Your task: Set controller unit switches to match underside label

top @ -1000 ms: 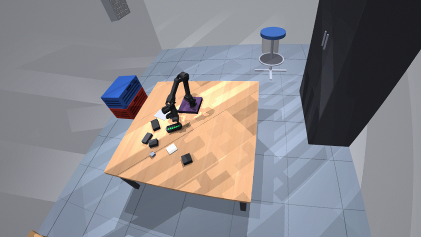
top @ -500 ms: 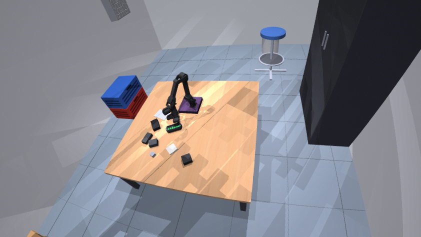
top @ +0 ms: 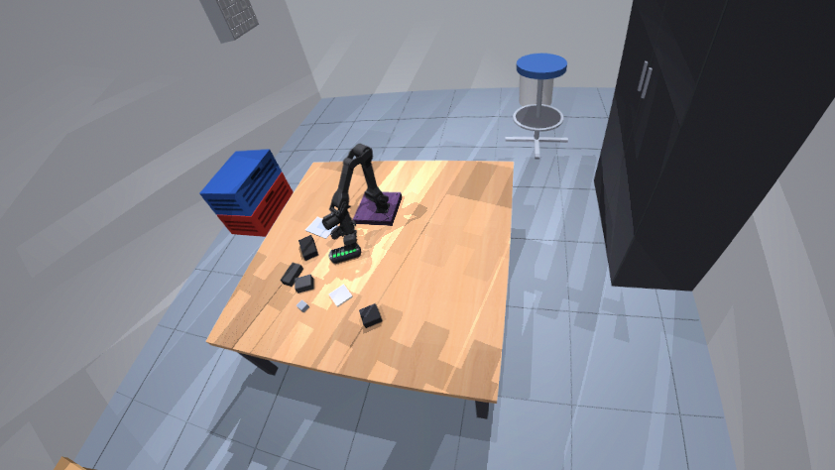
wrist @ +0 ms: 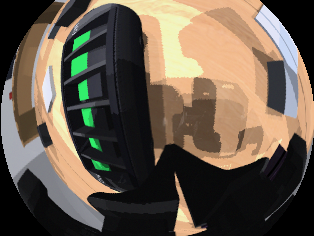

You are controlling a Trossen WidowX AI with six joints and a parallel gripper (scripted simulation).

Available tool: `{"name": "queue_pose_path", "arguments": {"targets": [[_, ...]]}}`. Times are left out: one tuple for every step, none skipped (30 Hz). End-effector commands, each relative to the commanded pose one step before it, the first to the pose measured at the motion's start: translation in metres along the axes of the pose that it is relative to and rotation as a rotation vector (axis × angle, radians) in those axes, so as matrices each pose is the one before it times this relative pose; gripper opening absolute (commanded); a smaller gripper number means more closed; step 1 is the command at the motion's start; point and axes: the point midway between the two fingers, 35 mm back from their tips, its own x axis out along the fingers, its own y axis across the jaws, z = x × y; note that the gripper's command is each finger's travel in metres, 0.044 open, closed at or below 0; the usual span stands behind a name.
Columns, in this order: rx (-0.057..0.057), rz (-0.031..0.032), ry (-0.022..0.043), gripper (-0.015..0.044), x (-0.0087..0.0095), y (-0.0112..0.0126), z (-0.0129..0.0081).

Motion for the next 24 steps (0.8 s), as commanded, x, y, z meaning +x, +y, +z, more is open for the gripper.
{"name": "queue_pose_path", "arguments": {"targets": [[0.0035,-0.00029,0.00022,0.0,0.00109,0.00189,0.00037],[0.0,0.00003,0.0,0.0,0.00011,0.00038,0.0],[0.0,0.00003,0.0,0.0,0.00011,0.00038,0.0],[0.0,0.00004,0.0,0.0,0.00011,0.00038,-0.00001],[0.0,0.00004,0.0,0.0,0.00011,0.00038,-0.00001],[0.0,0.00004,0.0,0.0,0.00011,0.00038,-0.00001],[0.0,0.00004,0.0,0.0,0.00011,0.00038,-0.00001],[0.0,0.00004,0.0,0.0,0.00011,0.00038,-0.00001],[0.0,0.00004,0.0,0.0,0.00012,0.00038,-0.00001],[0.0,0.00004,0.0,0.0,0.00012,0.00038,-0.00001],[0.0,0.00004,0.0,0.0,0.00012,0.00038,-0.00001],[0.0,0.00004,0.0,0.0,0.00012,0.00038,-0.00001],[0.0,0.00001,0.0,0.0,0.00006,0.0002,-0.00001],[0.0,0.00002,0.0,0.0,0.00011,0.00037,-0.00002],[0.0,0.00004,0.0,0.0,0.00016,0.00055,-0.00002],[0.0,0.00005,0.00001,0.0,0.00022,0.00075,-0.00003],[0.0,0.00006,0.00001,0.0,0.00025,0.00085,-0.00003],[0.0,0.00008,0.00001,0.0,0.00028,0.00096,-0.00004],[0.0,0.00009,0.00001,0.0,0.00032,0.00107,-0.00005],[0.0,0.0001,0.00001,0.0,0.00034,0.00116,-0.00006],[0.0,0.00011,0.00001,0.0,0.00036,0.0012,-0.00007],[0.0,0.00012,0.00001,0.0,0.00036,0.00121,-0.00008],[0.0,0.0001,0.00001,0.0,0.00029,0.00096,-0.00007],[0.0,0.00006,0.00001,0.0,0.00016,0.00051,-0.00008]]}}
